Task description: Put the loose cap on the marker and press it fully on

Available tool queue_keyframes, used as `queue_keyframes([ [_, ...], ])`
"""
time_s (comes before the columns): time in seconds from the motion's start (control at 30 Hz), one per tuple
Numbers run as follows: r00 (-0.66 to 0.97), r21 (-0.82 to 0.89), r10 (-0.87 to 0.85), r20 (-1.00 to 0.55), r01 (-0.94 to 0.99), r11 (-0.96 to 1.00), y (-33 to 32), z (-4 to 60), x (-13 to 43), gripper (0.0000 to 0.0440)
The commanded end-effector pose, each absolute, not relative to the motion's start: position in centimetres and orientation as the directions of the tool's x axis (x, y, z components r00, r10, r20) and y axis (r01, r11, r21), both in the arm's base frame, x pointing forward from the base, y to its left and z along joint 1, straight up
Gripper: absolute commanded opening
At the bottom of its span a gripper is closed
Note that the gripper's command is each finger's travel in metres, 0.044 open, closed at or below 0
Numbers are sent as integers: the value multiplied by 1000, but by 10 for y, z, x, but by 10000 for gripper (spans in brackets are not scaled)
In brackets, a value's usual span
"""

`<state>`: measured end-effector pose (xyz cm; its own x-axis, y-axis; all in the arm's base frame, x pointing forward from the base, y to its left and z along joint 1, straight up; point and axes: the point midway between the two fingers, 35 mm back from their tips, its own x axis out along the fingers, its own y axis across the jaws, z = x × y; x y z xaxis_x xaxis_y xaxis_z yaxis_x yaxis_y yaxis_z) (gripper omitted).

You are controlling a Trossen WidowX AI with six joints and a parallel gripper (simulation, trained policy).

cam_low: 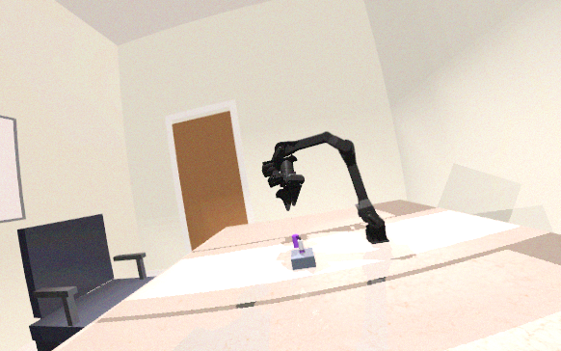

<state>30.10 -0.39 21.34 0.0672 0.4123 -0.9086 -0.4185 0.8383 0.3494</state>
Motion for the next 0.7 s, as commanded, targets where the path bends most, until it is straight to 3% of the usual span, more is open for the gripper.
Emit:
queue_keyframes([
  [0.0,59,328,385,-921,-417,848,-14,209,305,322],
  [0.67,-31,254,264,-964,-402,880,-57,172,314,316],
])
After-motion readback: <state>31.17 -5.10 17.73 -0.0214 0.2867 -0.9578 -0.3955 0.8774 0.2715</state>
